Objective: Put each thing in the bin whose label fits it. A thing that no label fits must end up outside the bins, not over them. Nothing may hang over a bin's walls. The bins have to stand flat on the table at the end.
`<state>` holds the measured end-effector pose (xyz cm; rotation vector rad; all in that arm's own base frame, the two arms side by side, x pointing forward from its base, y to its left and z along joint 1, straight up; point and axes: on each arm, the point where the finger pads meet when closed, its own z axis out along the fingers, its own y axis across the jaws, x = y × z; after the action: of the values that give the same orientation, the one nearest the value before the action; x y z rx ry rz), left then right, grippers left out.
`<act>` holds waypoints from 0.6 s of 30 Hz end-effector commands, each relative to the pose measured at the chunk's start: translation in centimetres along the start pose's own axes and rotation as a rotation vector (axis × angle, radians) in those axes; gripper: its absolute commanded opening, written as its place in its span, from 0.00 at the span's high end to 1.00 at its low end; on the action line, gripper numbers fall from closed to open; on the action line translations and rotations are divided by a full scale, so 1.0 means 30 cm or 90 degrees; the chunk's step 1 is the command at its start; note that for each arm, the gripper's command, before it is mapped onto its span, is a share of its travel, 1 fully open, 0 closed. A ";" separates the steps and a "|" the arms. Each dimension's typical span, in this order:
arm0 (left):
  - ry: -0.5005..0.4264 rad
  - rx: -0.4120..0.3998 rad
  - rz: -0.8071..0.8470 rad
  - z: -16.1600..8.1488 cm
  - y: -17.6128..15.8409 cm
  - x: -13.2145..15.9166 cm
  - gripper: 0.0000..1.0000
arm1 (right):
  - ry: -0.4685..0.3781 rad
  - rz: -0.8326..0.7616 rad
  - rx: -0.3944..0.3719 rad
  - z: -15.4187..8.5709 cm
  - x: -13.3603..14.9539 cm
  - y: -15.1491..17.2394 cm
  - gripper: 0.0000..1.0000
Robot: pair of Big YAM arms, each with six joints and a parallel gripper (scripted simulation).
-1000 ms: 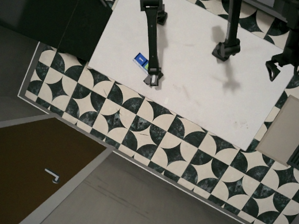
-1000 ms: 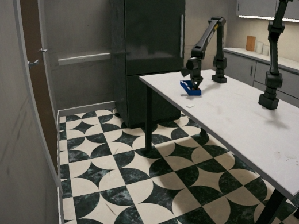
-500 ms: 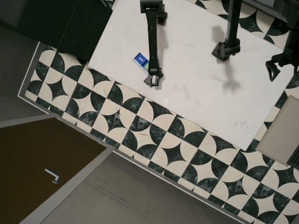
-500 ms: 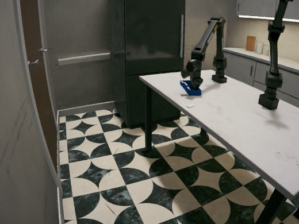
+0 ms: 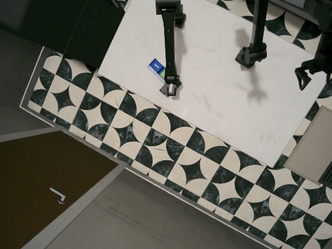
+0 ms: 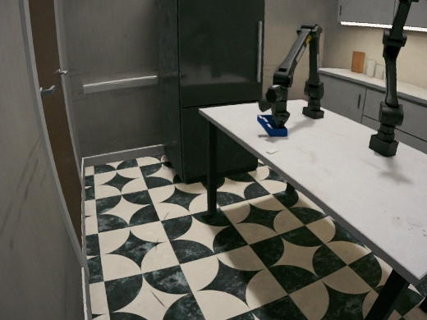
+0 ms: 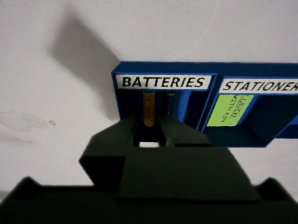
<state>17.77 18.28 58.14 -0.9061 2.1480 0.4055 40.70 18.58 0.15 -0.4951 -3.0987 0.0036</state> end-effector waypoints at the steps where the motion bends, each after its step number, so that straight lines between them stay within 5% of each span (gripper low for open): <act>1: -0.027 0.005 0.006 -0.076 -0.013 -0.028 0.00 | -0.017 0.000 -0.015 -0.034 -0.031 0.034 0.81; 18: -0.027 0.005 0.006 -0.076 -0.013 -0.028 0.00 | -0.032 0.001 -0.030 -0.140 -0.051 0.063 0.81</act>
<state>17.77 18.28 58.14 -0.9061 2.1480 0.4055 40.27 18.47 0.92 -0.4932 -3.0913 0.0114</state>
